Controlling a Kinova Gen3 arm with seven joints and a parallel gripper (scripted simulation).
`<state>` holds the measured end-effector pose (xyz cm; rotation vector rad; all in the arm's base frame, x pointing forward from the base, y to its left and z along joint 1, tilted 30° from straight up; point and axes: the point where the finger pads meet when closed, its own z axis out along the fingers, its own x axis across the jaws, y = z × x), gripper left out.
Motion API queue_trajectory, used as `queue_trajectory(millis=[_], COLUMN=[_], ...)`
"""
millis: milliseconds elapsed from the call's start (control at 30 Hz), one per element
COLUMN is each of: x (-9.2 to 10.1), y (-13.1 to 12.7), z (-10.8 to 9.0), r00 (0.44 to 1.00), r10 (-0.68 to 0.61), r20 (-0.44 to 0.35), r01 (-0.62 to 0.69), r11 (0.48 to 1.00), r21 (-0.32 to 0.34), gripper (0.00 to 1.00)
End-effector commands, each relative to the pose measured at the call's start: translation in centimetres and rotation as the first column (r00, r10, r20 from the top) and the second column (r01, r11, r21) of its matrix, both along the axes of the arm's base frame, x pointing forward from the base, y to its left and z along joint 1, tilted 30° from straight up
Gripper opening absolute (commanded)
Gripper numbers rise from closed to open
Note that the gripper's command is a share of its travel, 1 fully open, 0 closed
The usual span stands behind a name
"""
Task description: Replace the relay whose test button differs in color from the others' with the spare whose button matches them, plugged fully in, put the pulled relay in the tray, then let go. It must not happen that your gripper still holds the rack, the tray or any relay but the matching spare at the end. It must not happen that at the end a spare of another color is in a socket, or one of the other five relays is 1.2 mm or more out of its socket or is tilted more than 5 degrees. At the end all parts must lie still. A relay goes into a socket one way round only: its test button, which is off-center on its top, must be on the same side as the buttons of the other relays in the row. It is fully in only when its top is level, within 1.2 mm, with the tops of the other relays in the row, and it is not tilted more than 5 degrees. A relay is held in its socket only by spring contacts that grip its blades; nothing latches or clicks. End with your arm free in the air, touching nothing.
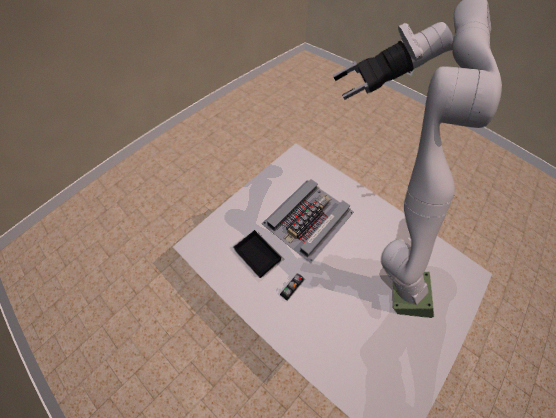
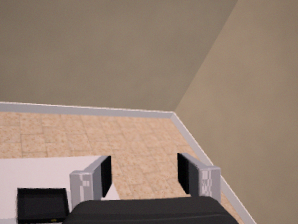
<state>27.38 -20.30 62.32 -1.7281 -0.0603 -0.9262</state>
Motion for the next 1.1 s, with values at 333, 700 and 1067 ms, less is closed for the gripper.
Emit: queue_trajectory(millis=[333, 700, 1067], x=[-0.03, -0.03, -0.02], y=[-0.01, -0.03, 0.03], z=[0.41, 0.38, 0.34], r00=[0.999, 0.993, 0.986], r10=[-0.007, -0.021, -0.041], r20=[-0.05, -0.112, -0.16], r01=[-0.001, -0.013, -0.029], r11=[0.988, 0.954, 0.911], r21=[-0.156, -0.298, -0.411], gripper=[1.0, 1.0, 1.0])
